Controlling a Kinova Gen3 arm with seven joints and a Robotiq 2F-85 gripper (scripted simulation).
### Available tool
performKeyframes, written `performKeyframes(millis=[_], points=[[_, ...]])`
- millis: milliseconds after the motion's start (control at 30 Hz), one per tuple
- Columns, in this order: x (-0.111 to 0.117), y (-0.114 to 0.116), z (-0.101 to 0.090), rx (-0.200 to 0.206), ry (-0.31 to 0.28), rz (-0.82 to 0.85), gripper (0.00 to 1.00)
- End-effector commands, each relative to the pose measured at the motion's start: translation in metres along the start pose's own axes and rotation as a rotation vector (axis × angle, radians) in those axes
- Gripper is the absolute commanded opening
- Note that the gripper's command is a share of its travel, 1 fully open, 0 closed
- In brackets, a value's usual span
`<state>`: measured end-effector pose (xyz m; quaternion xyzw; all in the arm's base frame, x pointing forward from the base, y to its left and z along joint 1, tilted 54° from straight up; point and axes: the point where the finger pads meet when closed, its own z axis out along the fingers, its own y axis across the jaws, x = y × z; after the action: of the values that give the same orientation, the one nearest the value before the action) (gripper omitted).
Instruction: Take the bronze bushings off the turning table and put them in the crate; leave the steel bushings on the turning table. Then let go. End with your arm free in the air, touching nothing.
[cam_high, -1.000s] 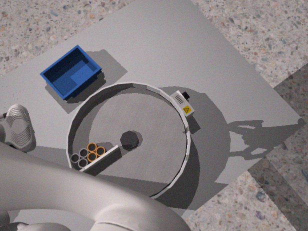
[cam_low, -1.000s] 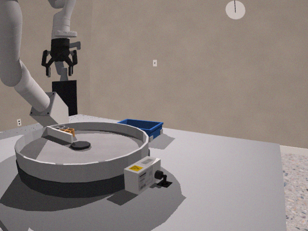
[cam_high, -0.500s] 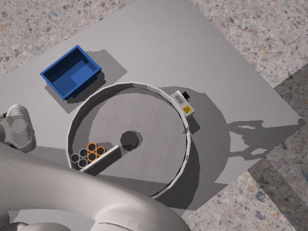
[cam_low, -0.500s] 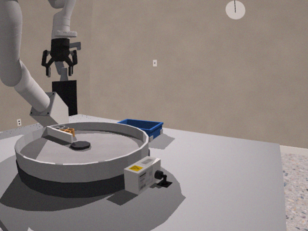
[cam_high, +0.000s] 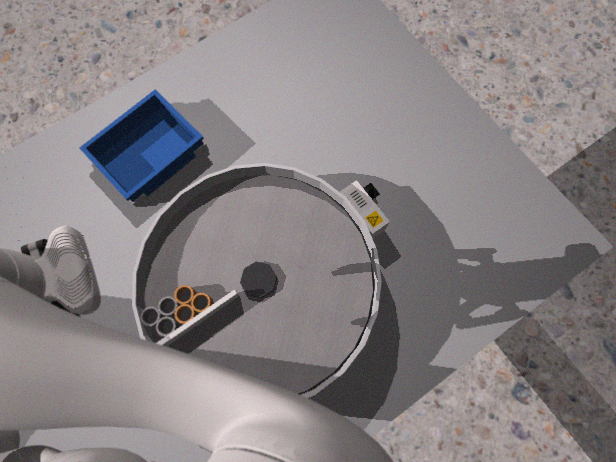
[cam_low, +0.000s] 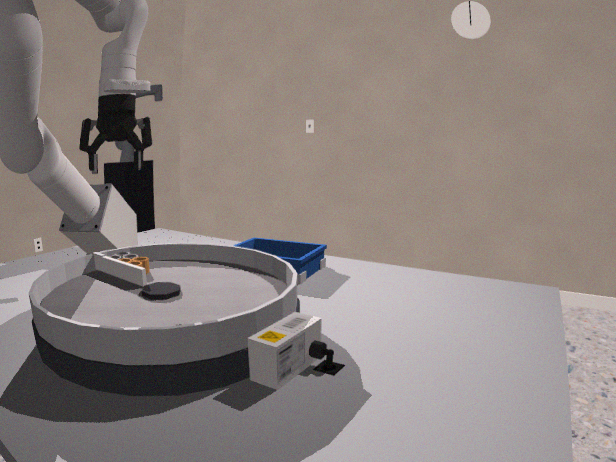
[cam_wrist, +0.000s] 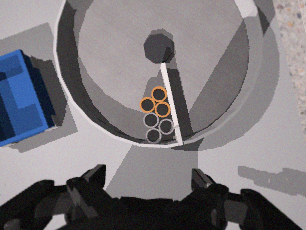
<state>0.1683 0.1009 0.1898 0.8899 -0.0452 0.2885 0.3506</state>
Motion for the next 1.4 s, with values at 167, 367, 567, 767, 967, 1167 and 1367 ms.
performKeyframes(millis=[167,367,567,767,967,1167,1367], points=[[0.003,0.004,0.014,0.001,0.000,0.001,1.00],[0.007,0.009,0.036,0.001,0.000,0.002,1.00],[0.007,0.009,0.036,0.001,0.000,0.002,1.00],[0.007,0.009,0.036,0.001,0.000,0.002,1.00],[0.007,0.009,0.036,0.001,0.000,0.002,1.00],[0.007,0.009,0.036,0.001,0.000,0.002,1.00],[0.007,0.009,0.036,0.001,0.000,0.002,1.00]])
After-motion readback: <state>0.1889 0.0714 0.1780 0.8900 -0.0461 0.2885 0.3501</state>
